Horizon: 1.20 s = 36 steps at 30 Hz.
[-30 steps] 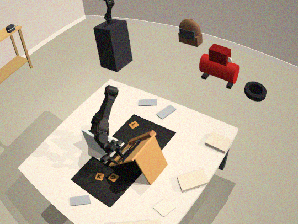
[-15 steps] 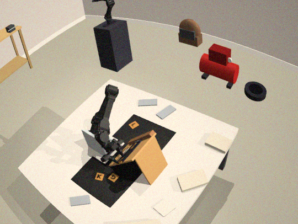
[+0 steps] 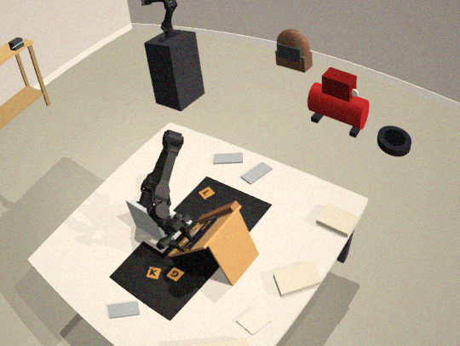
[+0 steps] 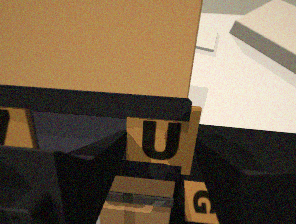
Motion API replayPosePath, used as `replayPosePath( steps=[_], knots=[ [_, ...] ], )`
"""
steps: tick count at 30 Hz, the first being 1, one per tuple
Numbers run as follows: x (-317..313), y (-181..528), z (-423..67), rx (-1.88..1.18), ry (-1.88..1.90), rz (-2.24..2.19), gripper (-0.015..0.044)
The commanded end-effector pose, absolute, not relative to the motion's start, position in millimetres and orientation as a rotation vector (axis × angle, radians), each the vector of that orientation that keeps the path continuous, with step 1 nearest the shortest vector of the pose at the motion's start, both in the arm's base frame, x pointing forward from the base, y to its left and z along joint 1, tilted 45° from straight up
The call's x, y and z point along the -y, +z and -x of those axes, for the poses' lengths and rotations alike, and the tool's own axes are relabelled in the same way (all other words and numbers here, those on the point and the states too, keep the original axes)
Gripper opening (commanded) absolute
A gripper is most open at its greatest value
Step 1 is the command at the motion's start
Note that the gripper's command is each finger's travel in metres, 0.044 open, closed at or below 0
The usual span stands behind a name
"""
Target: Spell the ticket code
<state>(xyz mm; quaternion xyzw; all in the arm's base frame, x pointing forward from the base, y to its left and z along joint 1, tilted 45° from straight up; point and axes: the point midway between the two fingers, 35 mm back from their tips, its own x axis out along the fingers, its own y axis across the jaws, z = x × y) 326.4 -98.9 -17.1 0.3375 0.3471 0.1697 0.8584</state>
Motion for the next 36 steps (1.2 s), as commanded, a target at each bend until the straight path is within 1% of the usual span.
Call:
replayPosePath(
  steps=[1,36],
  knots=[
    [97.4,-16.4,-325.8,-0.733,0.352,-0.712,0.0000],
    [82.2,-3.4,-323.2,-0.733,0.353,-0.713,0.0000]
  ],
)
